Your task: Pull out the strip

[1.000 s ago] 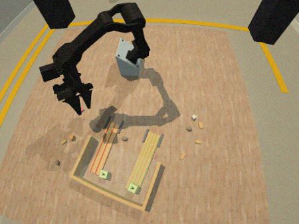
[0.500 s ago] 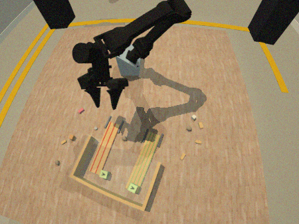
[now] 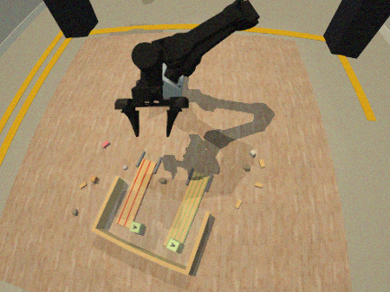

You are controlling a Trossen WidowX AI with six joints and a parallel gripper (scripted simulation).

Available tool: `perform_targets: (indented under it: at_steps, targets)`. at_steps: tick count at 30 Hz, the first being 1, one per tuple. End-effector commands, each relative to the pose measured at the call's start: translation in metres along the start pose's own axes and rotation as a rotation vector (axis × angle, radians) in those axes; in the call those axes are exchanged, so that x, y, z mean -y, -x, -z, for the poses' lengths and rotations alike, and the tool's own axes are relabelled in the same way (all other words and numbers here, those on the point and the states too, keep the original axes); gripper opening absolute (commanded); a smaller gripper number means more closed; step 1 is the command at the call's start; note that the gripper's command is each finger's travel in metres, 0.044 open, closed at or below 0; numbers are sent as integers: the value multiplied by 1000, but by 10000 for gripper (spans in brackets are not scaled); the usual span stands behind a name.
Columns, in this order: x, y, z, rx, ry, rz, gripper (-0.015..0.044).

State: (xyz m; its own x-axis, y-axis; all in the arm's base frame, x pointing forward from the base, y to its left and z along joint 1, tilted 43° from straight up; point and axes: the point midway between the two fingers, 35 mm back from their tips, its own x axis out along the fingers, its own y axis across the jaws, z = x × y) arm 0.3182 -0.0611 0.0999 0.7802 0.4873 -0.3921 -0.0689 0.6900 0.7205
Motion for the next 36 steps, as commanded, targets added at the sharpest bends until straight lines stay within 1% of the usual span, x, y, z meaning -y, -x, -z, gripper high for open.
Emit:
perform_targets:
  at_steps: [1, 11, 14, 20, 26, 29, 36]
  targets:
    - [0, 0, 2, 2, 11, 5, 400]
    - [0, 0, 2, 2, 11, 5, 400]
    - [-4, -11, -2, -53, -20, 3, 321]
    - [-27, -57, -9, -285, -127, 13, 164]
    - [-64, -99, -1, -517, -174, 54, 6]
    - [-81, -113, 7, -625, -196, 81, 0]
    - [-112, -133, 28, -827, -243, 147, 0]
